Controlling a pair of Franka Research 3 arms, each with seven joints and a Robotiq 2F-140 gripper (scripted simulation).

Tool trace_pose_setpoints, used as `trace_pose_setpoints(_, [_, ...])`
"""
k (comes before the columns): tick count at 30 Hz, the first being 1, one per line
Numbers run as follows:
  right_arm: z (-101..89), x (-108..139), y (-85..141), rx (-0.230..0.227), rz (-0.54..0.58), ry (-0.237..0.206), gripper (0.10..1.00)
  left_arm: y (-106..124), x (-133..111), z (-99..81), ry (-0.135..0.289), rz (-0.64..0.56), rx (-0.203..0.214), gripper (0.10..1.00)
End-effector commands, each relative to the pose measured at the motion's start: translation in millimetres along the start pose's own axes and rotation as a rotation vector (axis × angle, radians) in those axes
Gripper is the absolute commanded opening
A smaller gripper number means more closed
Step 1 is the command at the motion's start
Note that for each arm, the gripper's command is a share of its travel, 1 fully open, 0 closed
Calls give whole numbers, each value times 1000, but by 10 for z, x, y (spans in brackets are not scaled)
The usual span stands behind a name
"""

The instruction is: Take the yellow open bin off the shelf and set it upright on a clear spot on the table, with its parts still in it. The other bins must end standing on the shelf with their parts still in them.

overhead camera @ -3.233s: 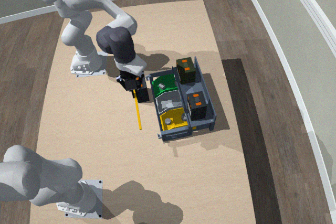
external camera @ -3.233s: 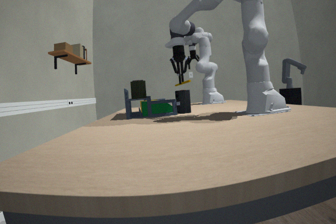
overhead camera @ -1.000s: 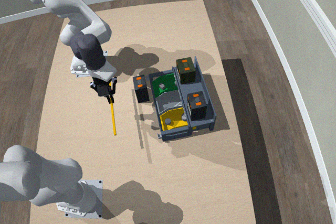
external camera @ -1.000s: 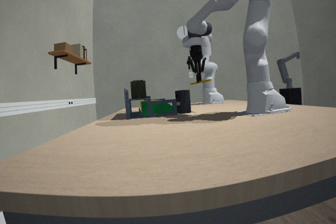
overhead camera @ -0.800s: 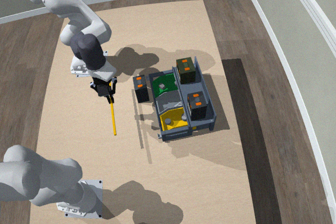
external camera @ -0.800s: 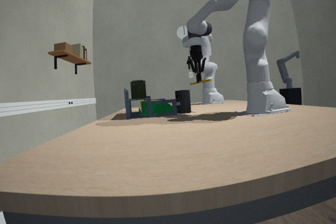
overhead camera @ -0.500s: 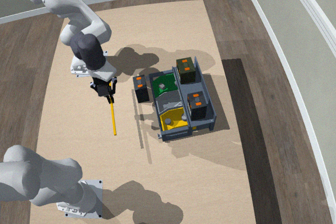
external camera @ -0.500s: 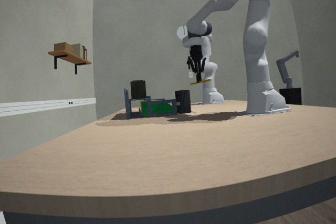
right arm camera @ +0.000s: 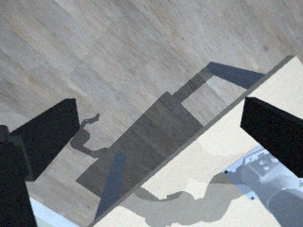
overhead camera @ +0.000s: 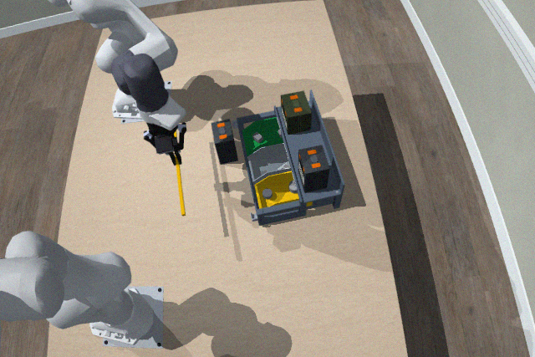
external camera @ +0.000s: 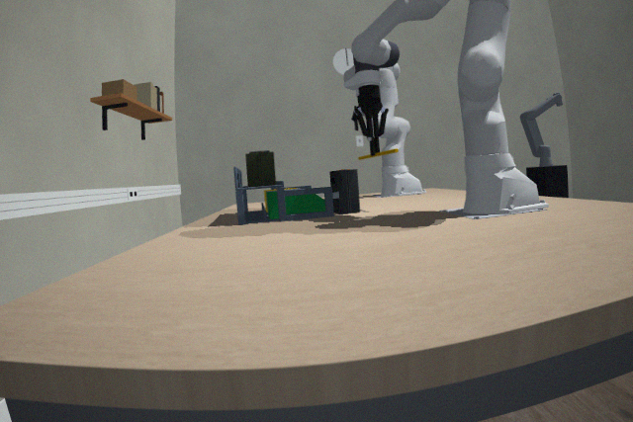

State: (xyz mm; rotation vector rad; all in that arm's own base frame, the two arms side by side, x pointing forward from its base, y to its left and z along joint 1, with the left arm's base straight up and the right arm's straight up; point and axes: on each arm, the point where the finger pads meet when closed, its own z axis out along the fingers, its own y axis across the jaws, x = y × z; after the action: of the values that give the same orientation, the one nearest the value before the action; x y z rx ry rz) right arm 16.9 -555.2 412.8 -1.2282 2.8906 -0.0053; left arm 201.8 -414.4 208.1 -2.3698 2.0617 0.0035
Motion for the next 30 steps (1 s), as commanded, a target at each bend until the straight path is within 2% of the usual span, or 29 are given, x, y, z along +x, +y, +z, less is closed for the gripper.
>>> trace_pose_setpoints(1, [-1, 0, 0, 0, 0, 0, 1000, 11, 6, -14, 2, -4, 1, 99])
trace_pose_setpoints(18, [-1, 0, 0, 0, 0, 0, 1000, 10, 6, 110, 2, -4, 1, 99])
trace_pose_setpoints(30, [-1, 0, 0, 0, 0, 0, 1000, 10, 7, 378, 2, -4, 1, 99])
